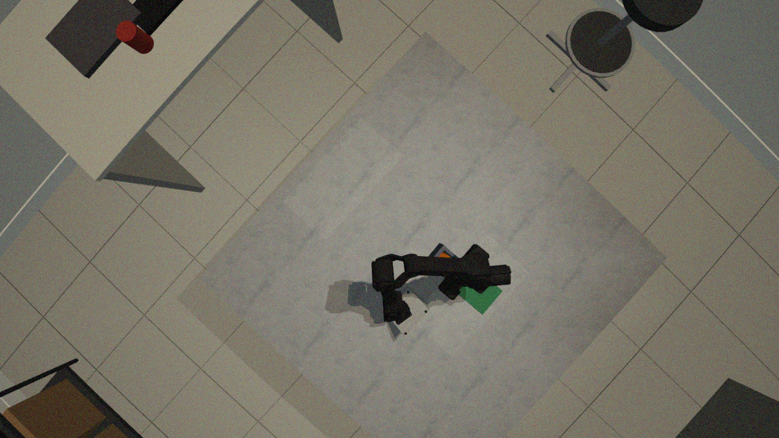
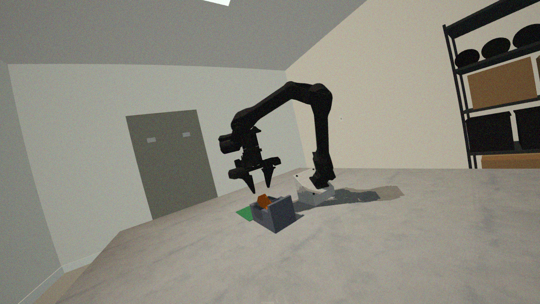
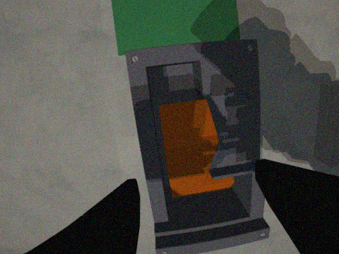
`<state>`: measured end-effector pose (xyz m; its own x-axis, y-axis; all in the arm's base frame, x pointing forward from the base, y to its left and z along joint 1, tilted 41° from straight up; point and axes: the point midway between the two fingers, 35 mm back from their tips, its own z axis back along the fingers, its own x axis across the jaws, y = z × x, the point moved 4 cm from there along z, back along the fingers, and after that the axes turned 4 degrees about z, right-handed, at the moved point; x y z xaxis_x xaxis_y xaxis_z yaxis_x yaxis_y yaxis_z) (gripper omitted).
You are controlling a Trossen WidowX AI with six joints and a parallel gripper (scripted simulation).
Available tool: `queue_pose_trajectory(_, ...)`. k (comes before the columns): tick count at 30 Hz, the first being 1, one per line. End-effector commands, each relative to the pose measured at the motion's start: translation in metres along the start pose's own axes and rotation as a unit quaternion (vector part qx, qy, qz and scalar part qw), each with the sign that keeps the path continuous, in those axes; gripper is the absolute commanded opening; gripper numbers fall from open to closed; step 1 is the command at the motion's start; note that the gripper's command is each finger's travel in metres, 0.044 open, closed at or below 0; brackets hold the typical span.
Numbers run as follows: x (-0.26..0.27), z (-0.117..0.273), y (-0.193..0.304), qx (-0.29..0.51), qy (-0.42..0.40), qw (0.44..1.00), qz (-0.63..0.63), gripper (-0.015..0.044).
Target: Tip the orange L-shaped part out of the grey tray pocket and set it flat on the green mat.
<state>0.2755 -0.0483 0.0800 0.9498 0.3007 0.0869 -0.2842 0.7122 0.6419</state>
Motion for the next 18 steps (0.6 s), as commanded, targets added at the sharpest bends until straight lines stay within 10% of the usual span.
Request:
queue_pose_trajectory(1,0.0,-0.005,0.0,0.001,-0.004,1.0,-0.002,0.028)
queue_pose_trajectory(18,0.001,-0.031,0.0,0.001,-0.004,1.0,-0.002,0.028)
